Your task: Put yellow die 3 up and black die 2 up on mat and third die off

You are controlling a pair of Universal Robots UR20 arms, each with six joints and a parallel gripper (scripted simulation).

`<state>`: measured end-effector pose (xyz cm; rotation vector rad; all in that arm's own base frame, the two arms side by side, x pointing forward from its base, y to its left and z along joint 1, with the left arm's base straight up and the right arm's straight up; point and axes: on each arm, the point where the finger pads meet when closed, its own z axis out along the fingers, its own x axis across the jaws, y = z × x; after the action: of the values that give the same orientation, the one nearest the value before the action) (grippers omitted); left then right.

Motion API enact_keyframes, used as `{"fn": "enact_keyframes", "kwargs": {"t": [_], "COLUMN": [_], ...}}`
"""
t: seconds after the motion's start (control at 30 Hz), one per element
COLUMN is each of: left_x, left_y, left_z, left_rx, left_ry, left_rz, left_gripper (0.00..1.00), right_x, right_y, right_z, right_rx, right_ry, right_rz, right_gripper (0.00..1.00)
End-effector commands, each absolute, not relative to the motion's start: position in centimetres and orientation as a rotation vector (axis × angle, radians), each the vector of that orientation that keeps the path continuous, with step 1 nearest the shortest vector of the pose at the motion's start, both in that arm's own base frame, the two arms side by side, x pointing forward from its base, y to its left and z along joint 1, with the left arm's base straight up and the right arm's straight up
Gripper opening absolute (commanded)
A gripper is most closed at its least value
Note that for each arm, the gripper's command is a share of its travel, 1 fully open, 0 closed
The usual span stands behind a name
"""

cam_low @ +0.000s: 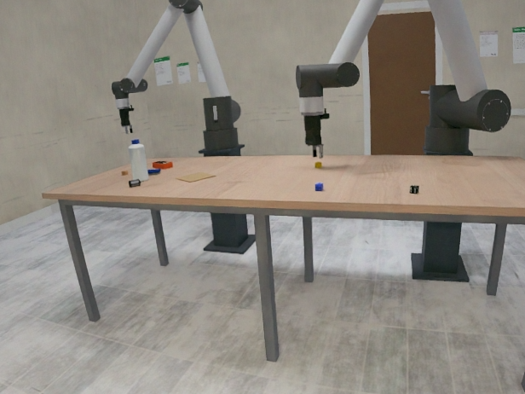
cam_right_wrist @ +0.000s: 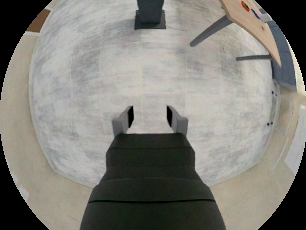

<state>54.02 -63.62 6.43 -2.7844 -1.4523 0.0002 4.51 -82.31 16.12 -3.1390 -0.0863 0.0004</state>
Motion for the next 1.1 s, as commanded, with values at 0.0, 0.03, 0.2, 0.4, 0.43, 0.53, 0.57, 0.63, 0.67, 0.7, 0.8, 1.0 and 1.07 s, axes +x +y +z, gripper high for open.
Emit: {"fn": "enact_keyframes", "kwargs": {"t": [0.0, 0.03, 0.2, 0.4, 0.43, 0.53, 0.57, 0.63, 0.67, 0.7, 0.8, 1.0, 1.07], "left_x": [54.05, 54.06, 54.06, 54.06, 54.06, 54.06, 54.06, 54.06, 54.06, 54.06, 54.06, 54.06, 54.06], "left_y": [-63.67, -63.67, -63.66, -63.66, -63.66, -63.66, -63.66, -63.66, -63.66, -63.66, -63.66, -63.66, -63.66], "left_z": [5.77, 5.67, 5.41, 5.12, 5.09, 5.06, 5.05, 5.05, 5.05, 5.05, 5.05, 5.05, 5.05], "left_rx": [-2.785, -2.785, -2.785, -2.785, -2.785, -2.785, -2.785, -2.785, -2.785, -2.785, -2.785, -2.785, -2.785], "left_ry": [-1.453, -1.453, -1.453, -1.453, -1.453, -1.453, -1.453, -1.453, -1.453, -1.453, -1.453, -1.453, -1.453], "left_rz": [0.0, 0.0, 0.0, 0.0, 0.0, 0.0, 0.0, 0.0, 0.0, 0.0, 0.0, 0.0, 0.0], "left_gripper": [0.79, 0.79, 0.79, 0.79, 0.79, 0.79, 0.79, 0.79, 0.79, 0.79, 0.79, 0.79, 0.79], "right_x": [4.53, 4.53, 4.53, 4.53, 4.53, 4.53, 4.53, 4.53, 4.53, 4.53, 4.53, 4.53, 4.53], "right_y": [-82.37, -82.37, -82.37, -82.37, -82.37, -82.37, -82.37, -82.37, -82.37, -82.37, -82.37, -82.37, -82.37], "right_z": [16.2, 16.2, 16.2, 16.2, 16.2, 16.2, 16.2, 16.2, 16.2, 16.2, 16.2, 16.2, 16.2], "right_rx": [-3.14, -3.14, -3.14, -3.14, -3.14, -3.14, -3.14, -3.14, -3.14, -3.14, -3.14, -3.14, -3.14], "right_ry": [-0.086, -0.086, -0.086, -0.086, -0.086, -0.086, -0.086, -0.086, -0.086, -0.086, -0.086, -0.086, -0.086], "right_rz": [0.0, 0.0, 0.0, 0.0, 0.0, 0.0, 0.0, 0.0, 0.0, 0.0, 0.0, 0.0, 0.0], "right_gripper": [1.0, 1.0, 1.0, 1.0, 1.0, 1.0, 1.0, 1.0, 1.0, 1.0, 1.0, 1.0, 1.0]}}
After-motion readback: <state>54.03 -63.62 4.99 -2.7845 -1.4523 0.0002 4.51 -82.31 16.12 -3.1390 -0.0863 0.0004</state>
